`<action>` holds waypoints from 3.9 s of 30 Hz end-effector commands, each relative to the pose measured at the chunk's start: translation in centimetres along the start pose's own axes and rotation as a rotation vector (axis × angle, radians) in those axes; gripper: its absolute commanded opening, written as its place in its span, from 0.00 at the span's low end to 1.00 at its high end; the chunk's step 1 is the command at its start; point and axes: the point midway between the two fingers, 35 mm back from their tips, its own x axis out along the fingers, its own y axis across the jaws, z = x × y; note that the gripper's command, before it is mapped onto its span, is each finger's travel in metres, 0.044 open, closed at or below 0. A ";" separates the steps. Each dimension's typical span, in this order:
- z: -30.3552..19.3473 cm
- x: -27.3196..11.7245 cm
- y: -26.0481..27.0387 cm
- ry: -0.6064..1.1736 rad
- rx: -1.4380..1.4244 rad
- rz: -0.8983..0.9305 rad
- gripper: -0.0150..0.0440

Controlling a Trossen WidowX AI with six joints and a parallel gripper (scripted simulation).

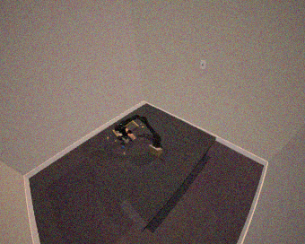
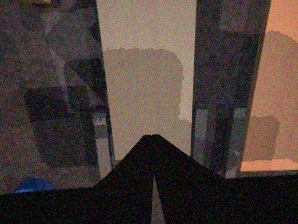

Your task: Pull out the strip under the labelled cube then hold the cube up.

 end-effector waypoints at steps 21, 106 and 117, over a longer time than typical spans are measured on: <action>-0.1 2.8 -0.2 0.004 -0.002 -0.007 0.25; -0.9 3.4 0.1 0.004 -0.003 -0.007 0.25; -2.6 3.5 0.2 0.004 -0.003 -0.007 0.25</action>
